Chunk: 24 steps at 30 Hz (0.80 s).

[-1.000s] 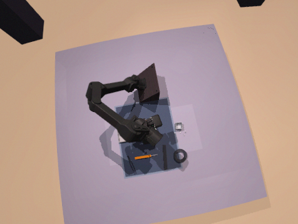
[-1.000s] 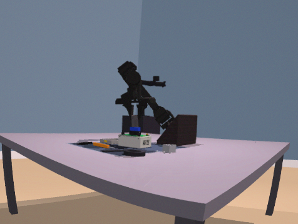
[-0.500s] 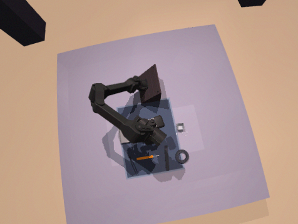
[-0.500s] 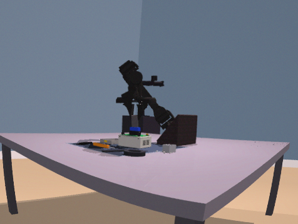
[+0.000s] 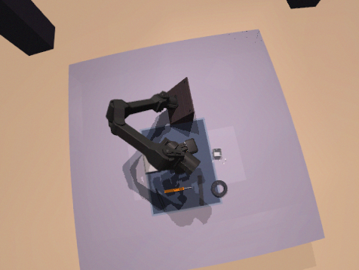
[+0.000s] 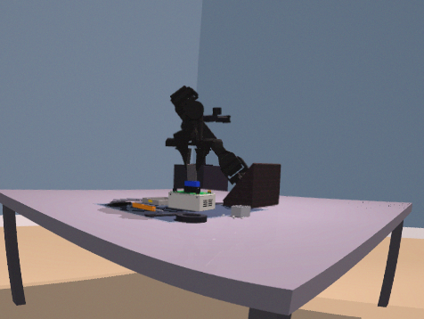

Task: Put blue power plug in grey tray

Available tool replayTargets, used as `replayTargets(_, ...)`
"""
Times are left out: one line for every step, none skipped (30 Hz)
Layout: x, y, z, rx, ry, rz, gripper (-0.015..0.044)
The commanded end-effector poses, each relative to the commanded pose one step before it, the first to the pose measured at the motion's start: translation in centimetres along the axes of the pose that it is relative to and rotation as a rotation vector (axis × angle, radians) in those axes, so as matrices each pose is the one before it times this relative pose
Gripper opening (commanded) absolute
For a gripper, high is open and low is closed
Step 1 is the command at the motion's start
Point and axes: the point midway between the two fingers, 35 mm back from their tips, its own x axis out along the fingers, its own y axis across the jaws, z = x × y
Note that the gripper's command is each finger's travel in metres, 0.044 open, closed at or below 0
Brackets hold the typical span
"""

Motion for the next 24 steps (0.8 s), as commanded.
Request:
replayTargets(0.378, 0.084, 0.155, 0.0061, -0.01771, 0.00493, 0.0079)
replayTargets(0.0, 0.0, 0.0, 0.0, 0.0, 0.0, 0.0105)
replayTargets(0.0, 0.0, 0.0, 0.0, 0.0, 0.0, 0.0131)
replayTargets(0.0, 0.0, 0.0, 0.0, 0.0, 0.0, 0.0157)
replayTargets(0.0, 0.0, 0.0, 0.0, 0.0, 0.0, 0.0184)
replayTargets(0.0, 0.0, 0.0, 0.0, 0.0, 0.0, 0.021)
replayTargets(0.0, 0.0, 0.0, 0.0, 0.0, 0.0, 0.0236)
replayTargets(0.0, 0.0, 0.0, 0.0, 0.0, 0.0, 0.0249)
replayTargets(0.0, 0.0, 0.0, 0.0, 0.0, 0.0, 0.0249)
replayTargets(0.0, 0.0, 0.0, 0.0, 0.0, 0.0, 0.0249)
replayTargets(0.0, 0.0, 0.0, 0.0, 0.0, 0.0, 0.0249)
replayTargets(0.0, 0.0, 0.0, 0.0, 0.0, 0.0, 0.0249)
replayTargets(0.0, 0.0, 0.0, 0.0, 0.0, 0.0, 0.0249)
replayTargets(0.0, 0.0, 0.0, 0.0, 0.0, 0.0, 0.0249)
replayTargets(0.166, -0.001, 0.0, 0.0, -0.00002, -0.00005, 0.0249)
replayTargets(0.166, -0.001, 0.0, 0.0, -0.00002, -0.00006, 0.0249)
replayTargets(0.166, -0.001, 0.0, 0.0, -0.00002, -0.00006, 0.0249)
replayTargets(0.166, -0.001, 0.0, 0.0, -0.00002, -0.00006, 0.0249)
replayTargets(0.166, -0.001, 0.0, 0.0, -0.00002, -0.00006, 0.0249)
replayTargets(0.166, -0.001, 0.0, 0.0, -0.00002, -0.00006, 0.0249)
replayTargets(0.166, -0.001, 0.0, 0.0, -0.00002, -0.00006, 0.0249)
replayTargets(0.166, -0.001, 0.0, 0.0, -0.00002, -0.00006, 0.0249)
replayTargets(0.166, -0.001, 0.0, 0.0, -0.00002, -0.00006, 0.0249)
replayTargets(0.139, -0.001, 0.0, 0.0, -0.00002, -0.00005, 0.0249)
